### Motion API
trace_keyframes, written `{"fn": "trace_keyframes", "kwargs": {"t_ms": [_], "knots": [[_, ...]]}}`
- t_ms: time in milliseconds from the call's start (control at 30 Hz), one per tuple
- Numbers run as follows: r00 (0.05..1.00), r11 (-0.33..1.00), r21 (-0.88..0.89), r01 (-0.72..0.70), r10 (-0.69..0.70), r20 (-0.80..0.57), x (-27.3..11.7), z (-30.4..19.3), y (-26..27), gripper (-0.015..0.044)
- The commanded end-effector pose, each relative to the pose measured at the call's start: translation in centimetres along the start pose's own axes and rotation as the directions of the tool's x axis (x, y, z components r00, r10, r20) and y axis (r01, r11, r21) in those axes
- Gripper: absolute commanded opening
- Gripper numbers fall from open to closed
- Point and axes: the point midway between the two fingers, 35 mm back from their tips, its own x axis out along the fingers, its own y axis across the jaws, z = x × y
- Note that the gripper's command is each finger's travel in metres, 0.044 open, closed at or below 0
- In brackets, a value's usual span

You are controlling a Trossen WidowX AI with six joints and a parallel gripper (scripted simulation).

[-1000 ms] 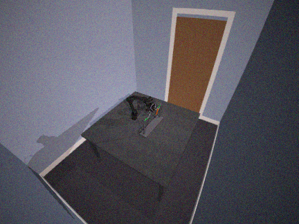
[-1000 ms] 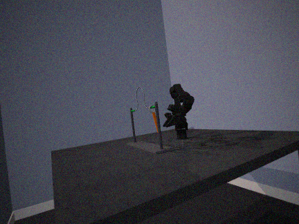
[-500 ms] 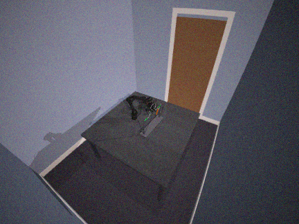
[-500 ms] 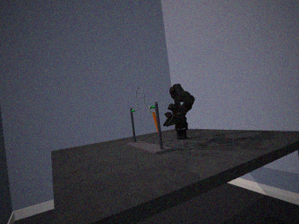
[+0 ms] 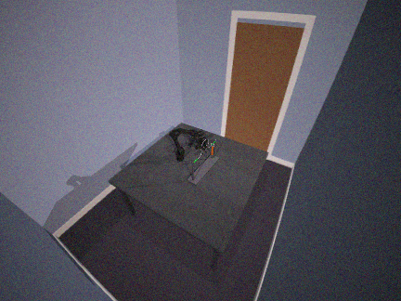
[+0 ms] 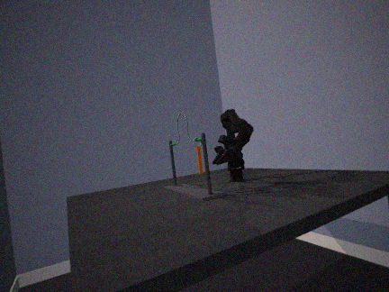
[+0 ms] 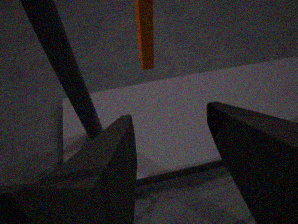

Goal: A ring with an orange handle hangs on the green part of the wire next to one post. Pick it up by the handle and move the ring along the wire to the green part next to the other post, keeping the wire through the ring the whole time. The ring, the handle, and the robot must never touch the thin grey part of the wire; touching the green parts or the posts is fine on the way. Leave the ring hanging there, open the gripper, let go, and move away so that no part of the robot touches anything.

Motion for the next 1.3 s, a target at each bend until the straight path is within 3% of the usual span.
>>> {"fn": "trace_keyframes", "kwargs": {"t_ms": [0,133,333,500,1267], "knots": [[1.0,1.0,0.008,0.002,-0.002,0.006,-0.1,0.2,-0.1,0.016],[1.0,1.0,0.008,0.002,-0.002,0.006,-0.1,0.2,-0.1,0.016],[1.0,1.0,-0.001,0.0,0.0,0.003,-4.7,0.1,-0.1,0.0318],[1.0,1.0,-0.001,-0.001,0.001,0.004,-4.9,0.1,-0.1,0.044],[1.0,1.0,-0.001,-0.001,0.001,0.004,-4.9,0.1,-0.1,0.044]]}}
